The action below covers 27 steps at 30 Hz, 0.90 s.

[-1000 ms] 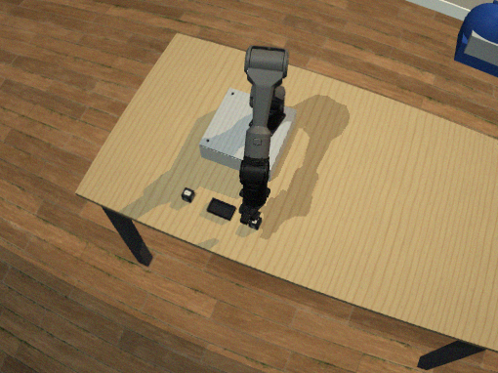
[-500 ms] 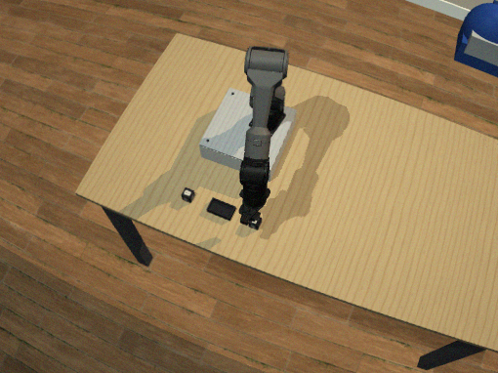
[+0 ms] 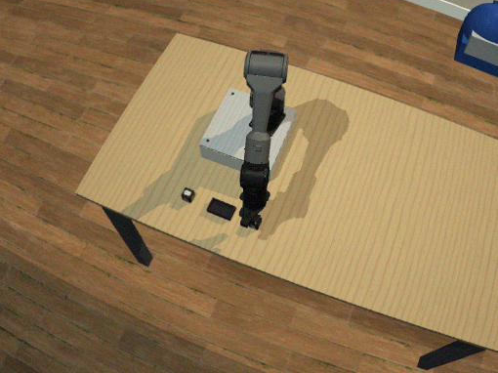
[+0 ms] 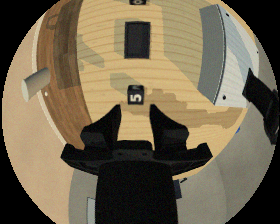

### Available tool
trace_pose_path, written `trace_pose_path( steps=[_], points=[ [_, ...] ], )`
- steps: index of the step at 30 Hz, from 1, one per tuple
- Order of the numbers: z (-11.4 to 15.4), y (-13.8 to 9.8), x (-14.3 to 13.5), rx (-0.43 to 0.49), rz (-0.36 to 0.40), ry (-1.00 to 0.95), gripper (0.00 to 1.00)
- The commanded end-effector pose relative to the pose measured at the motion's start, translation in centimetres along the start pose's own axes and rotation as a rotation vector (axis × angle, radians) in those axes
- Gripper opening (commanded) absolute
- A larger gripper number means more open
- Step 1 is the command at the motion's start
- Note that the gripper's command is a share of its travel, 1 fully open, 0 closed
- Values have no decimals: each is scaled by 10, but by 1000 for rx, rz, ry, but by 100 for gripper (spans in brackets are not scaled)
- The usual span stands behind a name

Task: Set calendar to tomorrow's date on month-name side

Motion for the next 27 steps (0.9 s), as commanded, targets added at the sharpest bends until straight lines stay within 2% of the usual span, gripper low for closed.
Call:
trace_pose_path(
  steps=[1, 12, 27],
  points=[
    [0, 5, -1, -2, 5, -1, 59],
    [0, 21, -1, -1, 5, -1, 59],
    [1, 32, -1, -1, 4, -1, 59]
  ],
)
Point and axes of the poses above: the point where the finger pads meet when closed, its own y axis out along the fingers, its own x axis across the jaws, z = x × y, the point moved 2 cm from there along -y, back along the fingers, and after that the axes turned 12 degrees about y, right-handed, at the moved point
